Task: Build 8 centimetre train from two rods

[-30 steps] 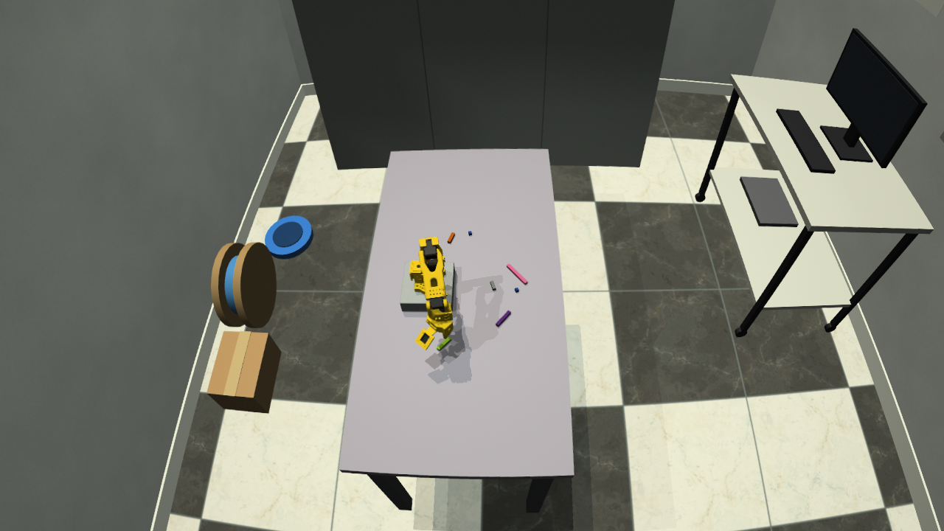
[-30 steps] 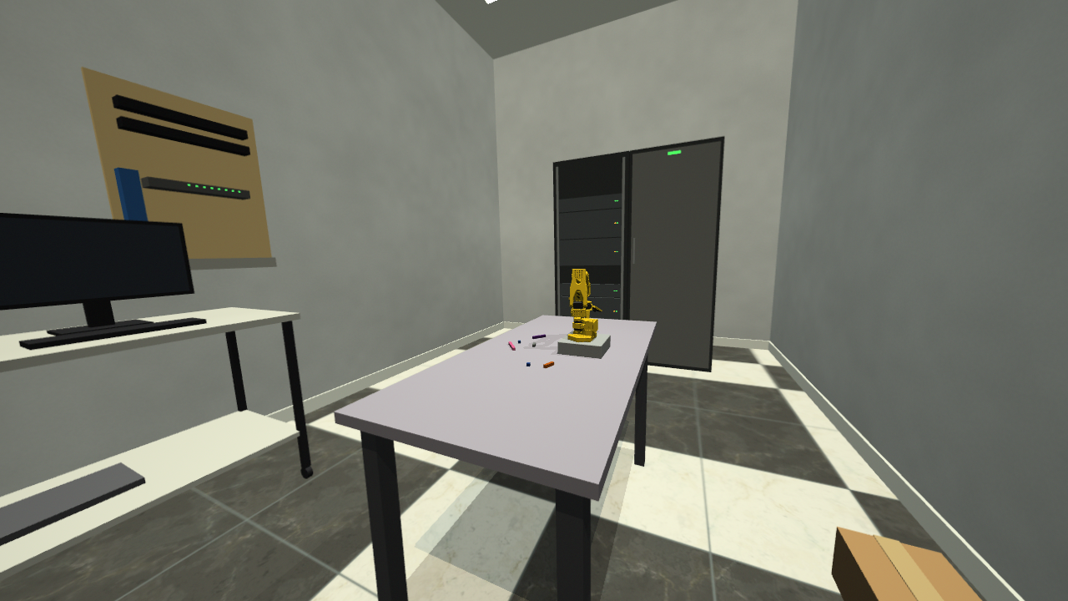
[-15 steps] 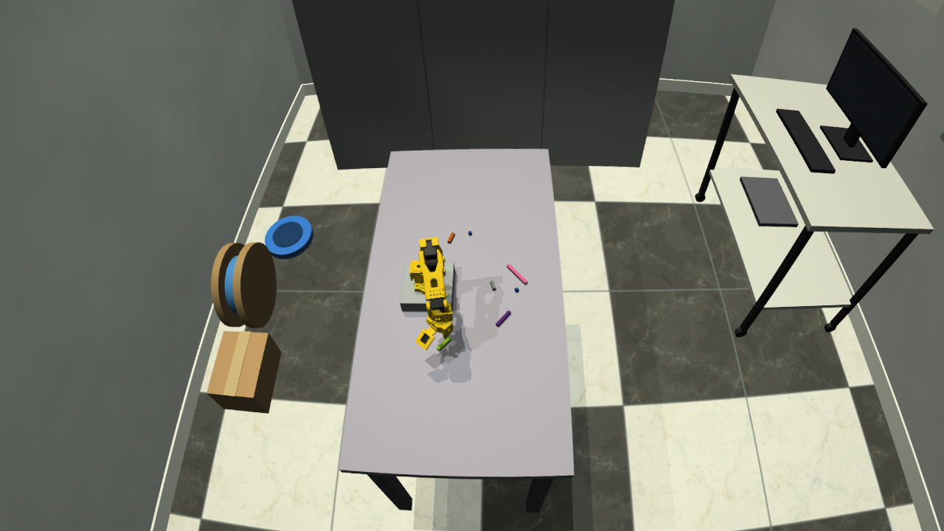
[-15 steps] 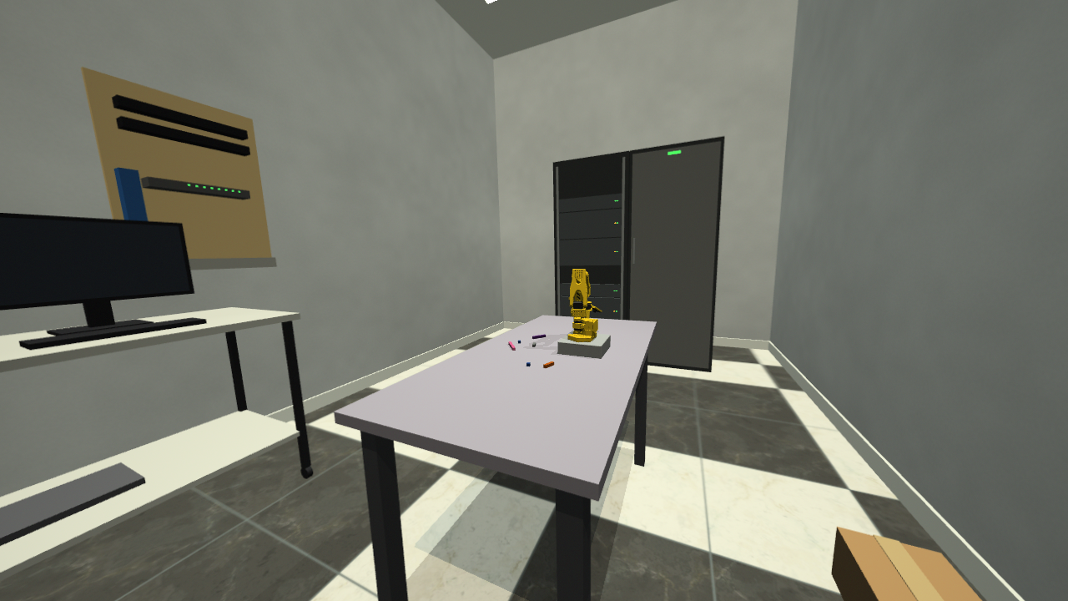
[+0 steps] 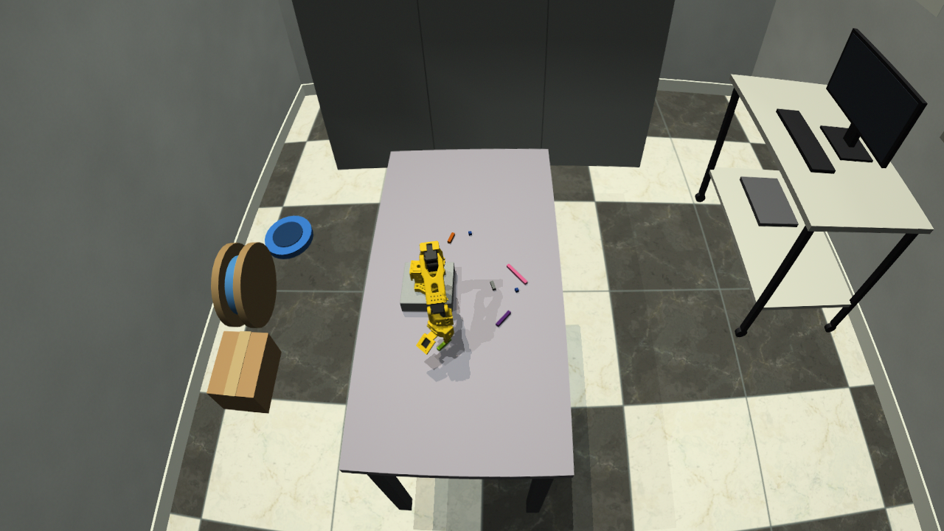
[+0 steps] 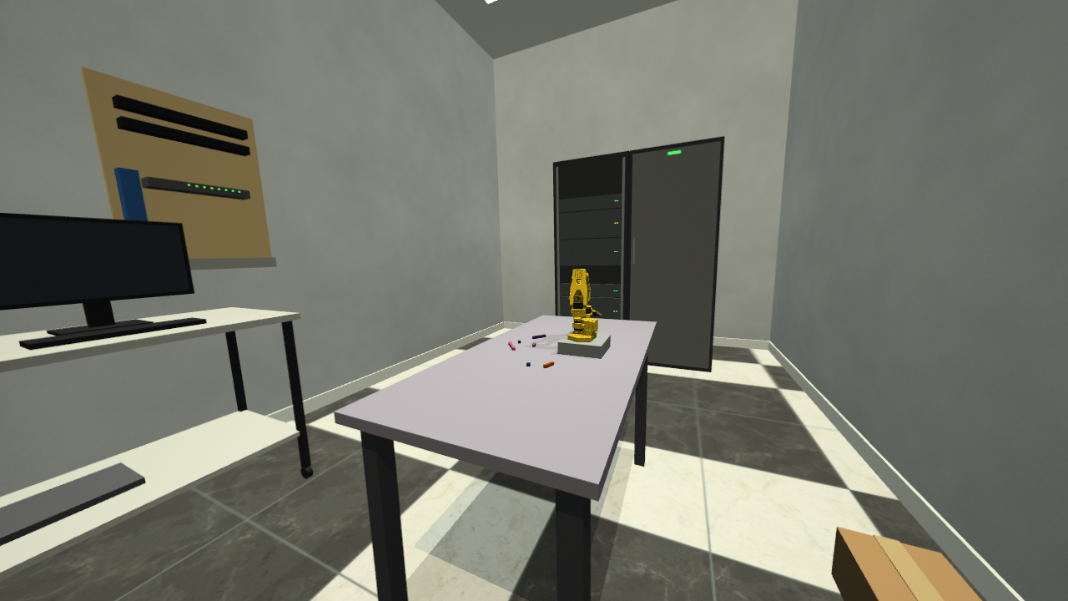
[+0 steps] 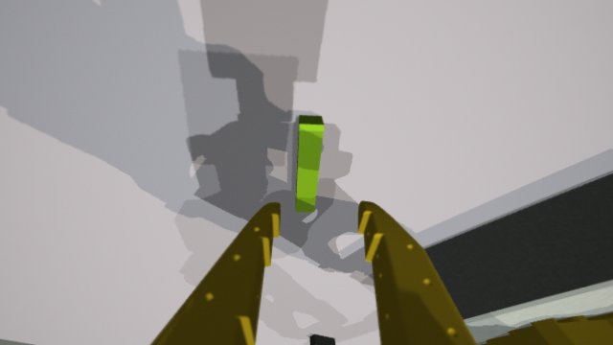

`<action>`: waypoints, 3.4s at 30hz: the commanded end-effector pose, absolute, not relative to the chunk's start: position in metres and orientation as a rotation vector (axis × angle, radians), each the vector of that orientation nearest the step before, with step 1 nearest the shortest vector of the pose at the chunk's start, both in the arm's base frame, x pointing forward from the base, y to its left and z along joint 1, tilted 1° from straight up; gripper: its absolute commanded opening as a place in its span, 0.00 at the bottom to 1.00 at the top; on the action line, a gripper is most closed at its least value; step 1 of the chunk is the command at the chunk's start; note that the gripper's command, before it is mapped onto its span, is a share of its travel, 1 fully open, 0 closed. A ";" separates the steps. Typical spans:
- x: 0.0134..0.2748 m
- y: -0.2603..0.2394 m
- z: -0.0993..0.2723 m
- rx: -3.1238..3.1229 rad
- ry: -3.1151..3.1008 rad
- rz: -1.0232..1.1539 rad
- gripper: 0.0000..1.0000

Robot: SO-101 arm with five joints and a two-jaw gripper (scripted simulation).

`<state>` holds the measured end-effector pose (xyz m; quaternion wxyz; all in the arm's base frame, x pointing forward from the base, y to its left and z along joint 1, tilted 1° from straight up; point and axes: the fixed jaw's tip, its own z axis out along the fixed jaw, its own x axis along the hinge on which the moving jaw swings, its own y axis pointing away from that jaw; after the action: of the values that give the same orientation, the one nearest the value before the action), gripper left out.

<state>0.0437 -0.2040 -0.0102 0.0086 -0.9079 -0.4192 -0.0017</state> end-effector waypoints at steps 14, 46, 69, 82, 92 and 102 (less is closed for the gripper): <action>0.041 -0.201 -0.038 -2.840 -1.279 -0.010 0.19; 0.040 -0.196 -0.045 -2.829 -1.275 -0.015 0.19; 0.040 -0.196 -0.045 -2.829 -1.275 -0.015 0.08; 0.040 -0.196 -0.045 -2.829 -1.275 -0.015 0.01; 0.040 -0.196 -0.045 -2.829 -1.275 -0.015 0.00; 0.040 -0.196 -0.045 -2.829 -1.275 -0.015 0.00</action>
<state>0.0428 -0.1999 -0.0410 0.0091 -0.9080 -0.4189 -0.0018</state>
